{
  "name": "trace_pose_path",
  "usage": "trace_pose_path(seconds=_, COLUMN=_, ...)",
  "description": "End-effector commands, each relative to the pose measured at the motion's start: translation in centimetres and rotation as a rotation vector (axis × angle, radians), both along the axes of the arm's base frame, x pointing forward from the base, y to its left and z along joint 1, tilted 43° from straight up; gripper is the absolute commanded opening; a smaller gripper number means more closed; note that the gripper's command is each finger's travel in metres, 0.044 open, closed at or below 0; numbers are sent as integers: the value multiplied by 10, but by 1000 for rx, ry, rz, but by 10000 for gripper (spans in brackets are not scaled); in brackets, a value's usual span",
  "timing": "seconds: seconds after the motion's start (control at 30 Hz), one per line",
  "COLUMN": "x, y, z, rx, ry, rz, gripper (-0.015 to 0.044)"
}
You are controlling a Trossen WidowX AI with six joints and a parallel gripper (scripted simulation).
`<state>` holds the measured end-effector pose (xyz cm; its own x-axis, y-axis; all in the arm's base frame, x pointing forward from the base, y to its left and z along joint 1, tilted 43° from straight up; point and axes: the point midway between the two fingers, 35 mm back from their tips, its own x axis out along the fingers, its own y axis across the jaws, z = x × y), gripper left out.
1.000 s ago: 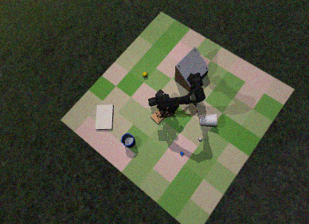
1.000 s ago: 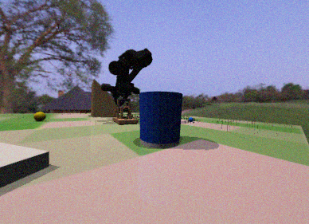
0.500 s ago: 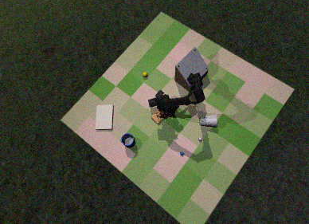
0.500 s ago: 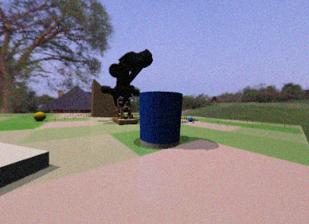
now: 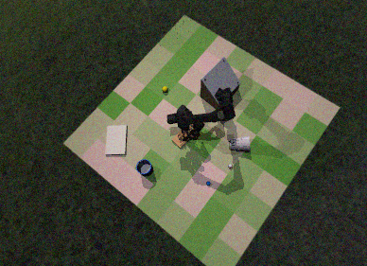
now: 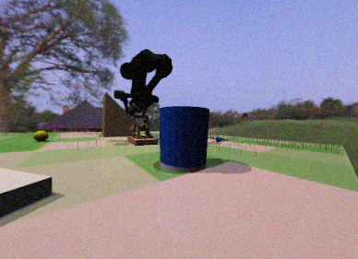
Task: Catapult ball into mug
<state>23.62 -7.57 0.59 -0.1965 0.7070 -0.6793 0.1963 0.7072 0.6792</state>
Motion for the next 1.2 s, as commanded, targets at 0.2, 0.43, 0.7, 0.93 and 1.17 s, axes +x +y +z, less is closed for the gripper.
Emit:
trace_pose_path(seconds=0.2, x=4, y=-40, z=30, rx=-41, ry=-29, rz=-59, gripper=440)
trace_pose_path(seconds=0.43, x=58, y=-72, z=19, rx=-171, ry=-129, rz=-230, gripper=440)
trace_pose_path(seconds=0.7, x=124, y=-110, z=23, rx=-265, ry=-271, rz=-436, gripper=440)
trace_pose_path(seconds=0.93, x=183, y=-143, z=43, rx=-294, ry=-429, rz=-608, gripper=440)
trace_pose_path(seconds=1.17, x=236, y=-170, z=77, rx=-269, ry=-582, rz=-767, gripper=440)
